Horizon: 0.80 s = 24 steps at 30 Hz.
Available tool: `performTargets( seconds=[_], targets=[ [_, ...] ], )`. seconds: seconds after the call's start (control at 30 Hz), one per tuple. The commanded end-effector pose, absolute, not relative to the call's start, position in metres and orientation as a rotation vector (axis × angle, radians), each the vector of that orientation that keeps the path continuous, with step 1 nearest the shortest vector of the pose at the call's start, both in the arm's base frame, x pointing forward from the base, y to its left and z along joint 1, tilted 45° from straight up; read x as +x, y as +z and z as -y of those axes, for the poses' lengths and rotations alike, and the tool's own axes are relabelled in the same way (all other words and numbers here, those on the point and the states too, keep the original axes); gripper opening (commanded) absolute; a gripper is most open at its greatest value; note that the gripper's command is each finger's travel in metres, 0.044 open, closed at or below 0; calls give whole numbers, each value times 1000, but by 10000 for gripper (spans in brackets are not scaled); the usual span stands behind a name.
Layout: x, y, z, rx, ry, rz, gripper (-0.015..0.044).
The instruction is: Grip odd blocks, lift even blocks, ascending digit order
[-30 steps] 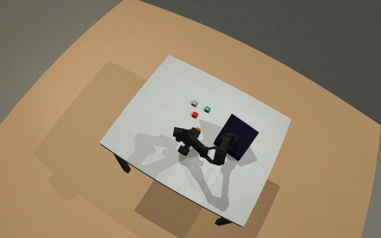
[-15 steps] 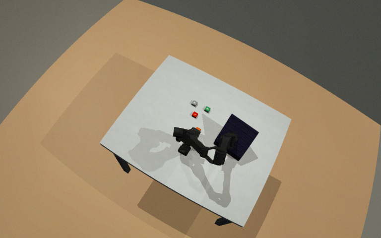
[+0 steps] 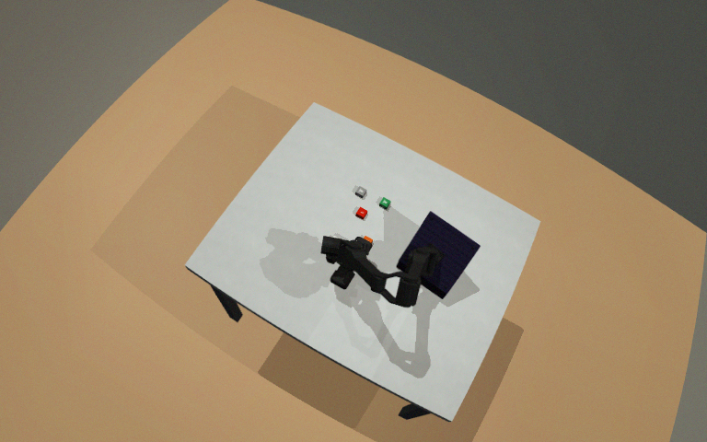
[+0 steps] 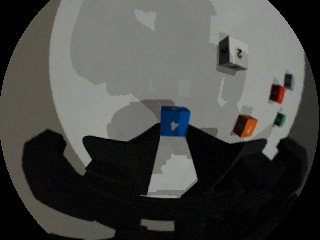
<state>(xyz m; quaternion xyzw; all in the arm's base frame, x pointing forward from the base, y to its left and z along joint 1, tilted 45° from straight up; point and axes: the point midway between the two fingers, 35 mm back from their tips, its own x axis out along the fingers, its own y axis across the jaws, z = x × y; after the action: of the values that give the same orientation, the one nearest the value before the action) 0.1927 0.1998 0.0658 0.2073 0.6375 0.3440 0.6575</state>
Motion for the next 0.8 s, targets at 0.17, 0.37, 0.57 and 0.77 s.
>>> performTargets(
  seconds=[0.17,0.37,0.57,0.77],
  targets=[
    [193,68,-197,471,773,-1445,120],
    [194,73,-192,471,773,-1445,120],
    [194,76,-189,471,773,-1445,120],
    [194,76,-189,471,773,-1445,120]
  ],
)
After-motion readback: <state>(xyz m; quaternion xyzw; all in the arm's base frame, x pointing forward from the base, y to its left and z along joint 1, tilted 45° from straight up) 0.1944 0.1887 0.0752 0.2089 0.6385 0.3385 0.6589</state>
